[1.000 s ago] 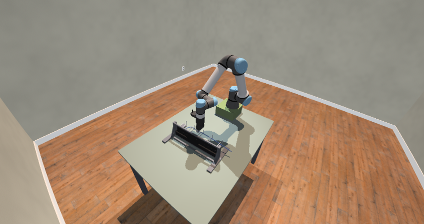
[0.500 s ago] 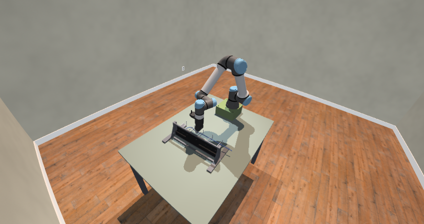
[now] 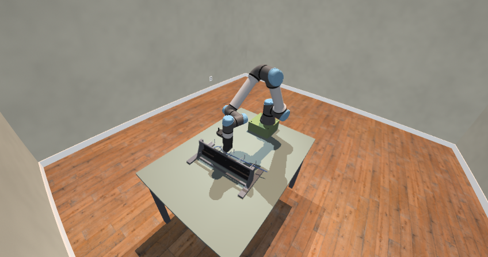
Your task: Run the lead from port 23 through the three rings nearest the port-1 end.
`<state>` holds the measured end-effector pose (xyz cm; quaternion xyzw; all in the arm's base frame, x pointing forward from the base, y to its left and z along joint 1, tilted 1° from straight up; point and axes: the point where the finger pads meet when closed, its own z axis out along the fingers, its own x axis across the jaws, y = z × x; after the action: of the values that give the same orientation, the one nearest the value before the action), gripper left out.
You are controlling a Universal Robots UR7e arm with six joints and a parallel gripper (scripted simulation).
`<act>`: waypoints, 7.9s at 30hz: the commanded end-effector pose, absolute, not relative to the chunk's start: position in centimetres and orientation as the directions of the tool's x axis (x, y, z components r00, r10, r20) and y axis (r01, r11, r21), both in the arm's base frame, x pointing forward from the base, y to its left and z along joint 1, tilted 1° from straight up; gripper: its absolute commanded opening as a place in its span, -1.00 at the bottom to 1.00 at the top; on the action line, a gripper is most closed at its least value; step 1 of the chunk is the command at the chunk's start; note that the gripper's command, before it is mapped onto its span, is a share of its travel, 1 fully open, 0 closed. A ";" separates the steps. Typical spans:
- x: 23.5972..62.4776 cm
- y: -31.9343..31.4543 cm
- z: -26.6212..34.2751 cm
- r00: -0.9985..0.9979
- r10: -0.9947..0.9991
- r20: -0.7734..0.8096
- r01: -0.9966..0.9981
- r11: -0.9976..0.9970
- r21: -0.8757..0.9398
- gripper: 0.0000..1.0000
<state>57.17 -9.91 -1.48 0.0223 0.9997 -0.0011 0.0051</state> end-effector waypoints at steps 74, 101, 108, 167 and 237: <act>57.8 -10.0 -0.4 -0.999 0.045 -0.013 0.045 0.999 -0.004 0.34; 57.7 -10.0 6.9 -0.999 0.045 -0.013 0.045 0.999 -0.004 0.34; 57.7 -10.0 7.6 -0.999 0.045 -0.013 0.045 0.999 -0.004 0.34; 57.7 -10.0 7.6 -0.999 0.045 -0.013 0.045 0.999 -0.004 -1.00; 57.7 -10.0 7.6 -0.999 0.045 -0.013 0.045 0.999 -0.004 -1.00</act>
<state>57.69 -9.96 7.55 0.0224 0.9997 -0.0016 0.0055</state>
